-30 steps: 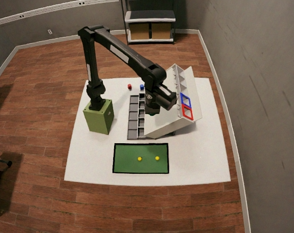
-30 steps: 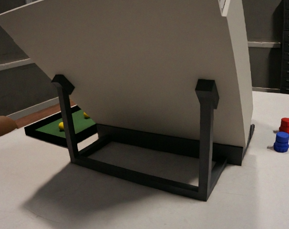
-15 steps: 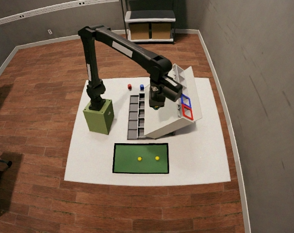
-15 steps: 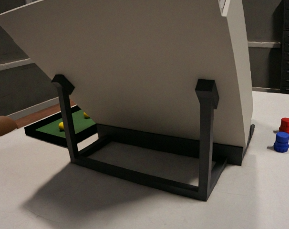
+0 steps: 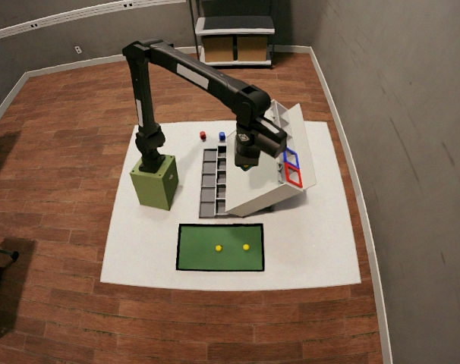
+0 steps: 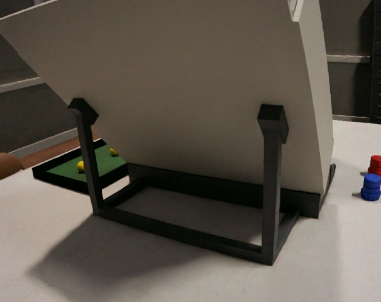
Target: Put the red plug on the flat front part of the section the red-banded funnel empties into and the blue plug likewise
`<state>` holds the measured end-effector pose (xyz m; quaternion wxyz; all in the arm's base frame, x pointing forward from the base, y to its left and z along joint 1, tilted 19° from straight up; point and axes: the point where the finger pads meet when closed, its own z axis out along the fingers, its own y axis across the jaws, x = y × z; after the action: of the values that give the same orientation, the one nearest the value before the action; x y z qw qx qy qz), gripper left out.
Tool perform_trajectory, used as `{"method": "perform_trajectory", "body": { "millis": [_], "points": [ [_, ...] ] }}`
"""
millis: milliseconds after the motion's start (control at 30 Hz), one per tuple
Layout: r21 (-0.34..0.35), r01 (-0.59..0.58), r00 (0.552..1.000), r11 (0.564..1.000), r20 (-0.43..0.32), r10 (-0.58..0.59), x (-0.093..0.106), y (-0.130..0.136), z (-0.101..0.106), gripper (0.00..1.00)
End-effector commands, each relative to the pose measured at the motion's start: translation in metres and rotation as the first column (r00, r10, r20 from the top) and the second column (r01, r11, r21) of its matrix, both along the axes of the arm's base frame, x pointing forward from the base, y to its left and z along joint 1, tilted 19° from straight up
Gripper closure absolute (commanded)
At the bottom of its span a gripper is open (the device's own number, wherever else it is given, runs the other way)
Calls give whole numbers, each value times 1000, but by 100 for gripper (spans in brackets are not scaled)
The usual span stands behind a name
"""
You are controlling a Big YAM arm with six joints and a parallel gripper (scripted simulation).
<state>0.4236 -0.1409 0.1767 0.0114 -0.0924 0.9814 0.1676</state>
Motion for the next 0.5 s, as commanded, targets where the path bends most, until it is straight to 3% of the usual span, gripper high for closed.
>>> {"method": "perform_trajectory", "body": {
  "millis": [0, 200, 467],
  "points": [
    [-10, -1, 1000, 1000, 24, 2, 19, 0, 13, 100],
    [-9, -2, 1000, 1000, 24, 2, 39, 4, 14, 100],
    [-8, -2, 1000, 1000, 23, 2, 82, 14, 16, 100]
  ]
}}
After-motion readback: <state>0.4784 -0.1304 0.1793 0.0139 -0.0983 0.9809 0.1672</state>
